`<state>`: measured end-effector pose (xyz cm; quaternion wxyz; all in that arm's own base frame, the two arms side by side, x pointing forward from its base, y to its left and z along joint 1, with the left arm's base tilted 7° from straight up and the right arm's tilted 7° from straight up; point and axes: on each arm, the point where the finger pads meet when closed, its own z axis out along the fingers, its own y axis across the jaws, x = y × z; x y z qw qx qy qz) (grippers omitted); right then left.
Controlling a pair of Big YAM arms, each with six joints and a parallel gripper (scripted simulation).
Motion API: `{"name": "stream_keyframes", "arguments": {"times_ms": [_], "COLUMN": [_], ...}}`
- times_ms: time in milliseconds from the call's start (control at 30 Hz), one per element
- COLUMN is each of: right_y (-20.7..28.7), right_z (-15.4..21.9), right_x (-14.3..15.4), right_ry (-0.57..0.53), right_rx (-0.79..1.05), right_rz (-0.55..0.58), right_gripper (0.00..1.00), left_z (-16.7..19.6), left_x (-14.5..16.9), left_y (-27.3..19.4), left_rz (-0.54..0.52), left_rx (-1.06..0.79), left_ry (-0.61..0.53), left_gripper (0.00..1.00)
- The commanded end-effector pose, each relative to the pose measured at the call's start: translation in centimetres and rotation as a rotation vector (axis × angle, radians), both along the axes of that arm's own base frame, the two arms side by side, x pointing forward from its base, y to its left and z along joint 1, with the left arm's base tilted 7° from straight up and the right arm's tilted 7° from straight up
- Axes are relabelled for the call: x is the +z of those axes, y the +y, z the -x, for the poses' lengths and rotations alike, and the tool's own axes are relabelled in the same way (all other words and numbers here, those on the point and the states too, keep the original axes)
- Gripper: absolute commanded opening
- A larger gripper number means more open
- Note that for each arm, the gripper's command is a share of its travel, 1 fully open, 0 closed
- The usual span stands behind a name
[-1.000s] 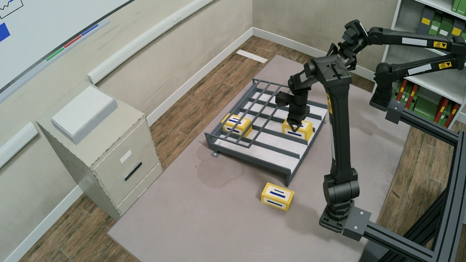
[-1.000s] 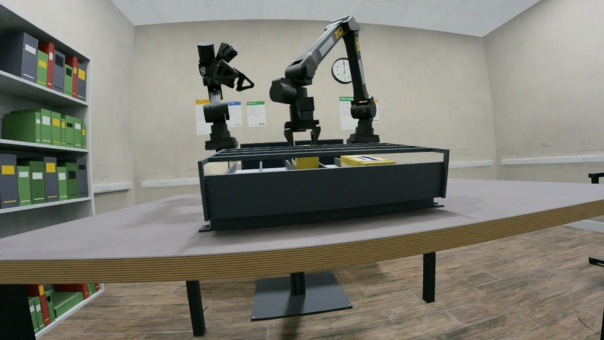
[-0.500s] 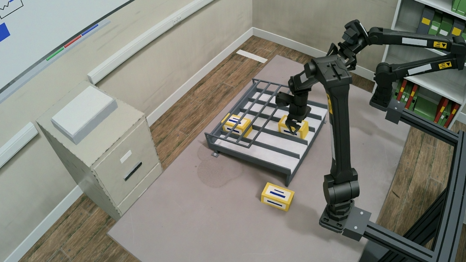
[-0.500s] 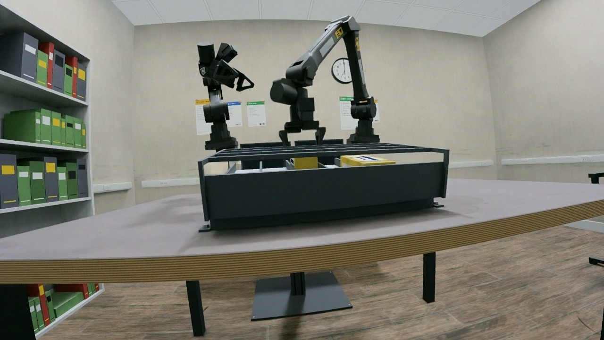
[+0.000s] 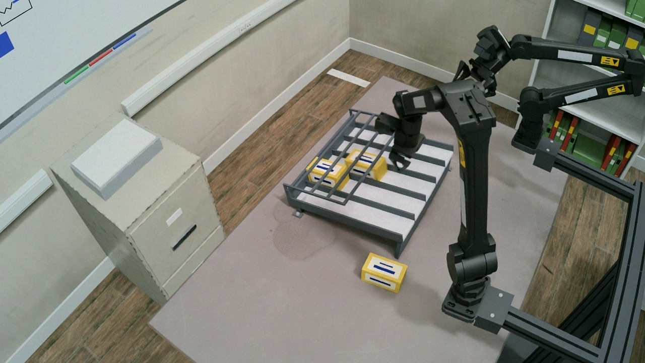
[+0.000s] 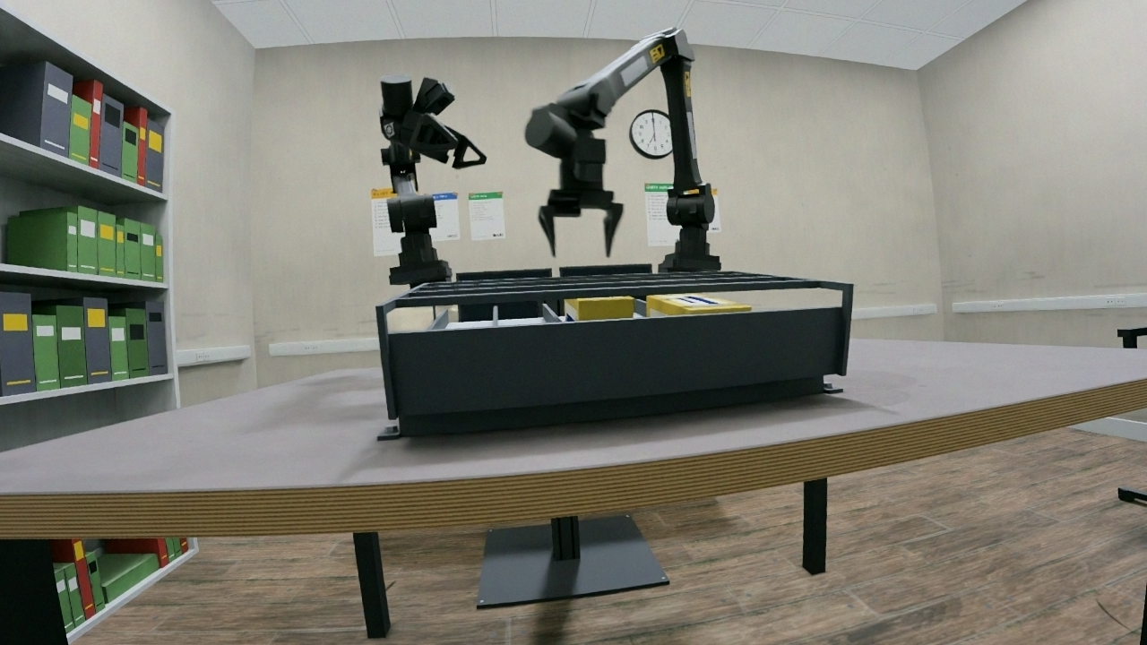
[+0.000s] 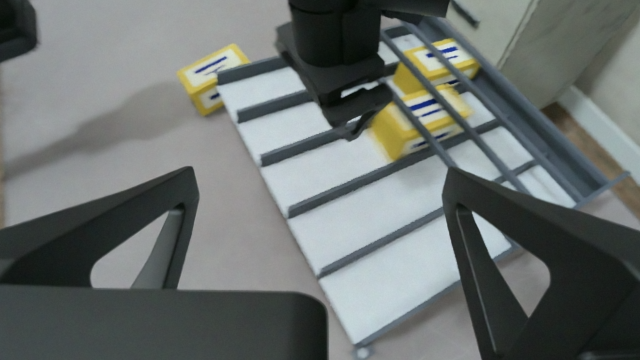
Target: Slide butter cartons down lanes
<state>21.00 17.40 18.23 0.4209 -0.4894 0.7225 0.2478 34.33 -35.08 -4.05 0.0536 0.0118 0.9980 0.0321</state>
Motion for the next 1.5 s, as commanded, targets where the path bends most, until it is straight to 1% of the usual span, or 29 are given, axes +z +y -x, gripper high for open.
{"name": "stream_keyframes", "arguments": {"times_ms": [0,33,100,267,367,433,467,500,567,633,733,833,933,1000,1033,1133,1200,1400,1467], "right_y": [2.4,3.0,3.8,3.8,2.8,2.8,2.2,1.5,0.1,-1.1,-2.3,-3.4,-4.3,-4.3,-4.7,-5.6,-6.1,-7.5,-7.4], "right_z": [0.4,1.3,3.1,8.1,10.9,10.9,12.0,13.0,14.4,15.5,16.5,17.3,17.9,17.9,18.1,18.3,18.4,18.7,18.7], "right_x": [8.7,10.8,13.1,21.3,24.7,24.7,26.3,27.6,29.5,30.6,31.7,32.6,33.3,33.3,33.8,33.9,34.4,36.2,36.3], "right_ry": [-0.043,-0.035,-0.015,-0.029,-0.034,-0.034,-0.035,-0.039,-0.046,-0.052,-0.052,-0.052,-0.055,-0.055,-0.063,-0.062,-0.069,-0.065,-0.064], "right_rx": [0.026,0.037,0.057,0.102,0.128,0.128,0.137,0.145,0.157,0.167,0.181,0.188,0.191,0.191,0.191,0.185,0.181,0.200,0.201], "right_rz": [-0.042,-0.041,-0.031,-0.036,-0.036,-0.036,-0.041,-0.048,-0.055,-0.061,-0.061,-0.059,-0.060,-0.060,-0.068,-0.059,-0.065,-0.107,-0.110], "right_gripper": [1.00,1.00,1.00,1.00,1.00,1.00,1.00,1.00,1.00,1.00,1.00,1.00,1.00,1.00,1.00,1.00,1.00,1.00,1.00], "left_z": [-3.1,-3.9,-5.4,-6.6,-6.6,-6.6,-6.1,-5.8,-4.6,-2.9,1.2,4.7,7.2,7.2,6.3,7.8,7.5,7.5,7.4], "left_x": [0.1,-0.2,-0.9,-2.0,-2.6,-2.6,-3.5,-3.8,-4.4,-5.2,-7.2,-8.3,-9.0,-9.0,-8.7,-9.2,-9.4,-12.2,-12.3], "left_y": [3.8,5.6,9.4,16.9,21.8,21.8,23.5,25.1,27.7,29.0,29.3,29.3,29.5,29.5,29.1,29.4,29.6,30.4,30.4], "left_rz": [0.039,0.048,0.063,0.066,0.060,0.060,0.048,0.038,0.010,-0.007,-0.024,-0.034,-0.039,-0.039,-0.030,-0.033,-0.033,-0.033,-0.036], "left_rx": [-0.010,-0.004,0.014,0.063,0.159,0.159,0.206,0.239,0.256,0.249,0.197,0.141,0.110,0.110,0.106,0.094,0.101,0.110,0.110], "left_ry": [-0.059,-0.081,-0.129,-0.222,-0.274,-0.274,-0.272,-0.284,-0.299,-0.294,-0.234,-0.188,-0.156,-0.156,-0.175,-0.153,-0.148,-0.147,-0.143], "left_gripper": [0.91,0.91,0.91,0.91,0.91,0.91,0.91,0.91,0.91,0.91,0.91,0.91,0.91,0.91,0.91,0.91,0.91,0.90,0.87]}}
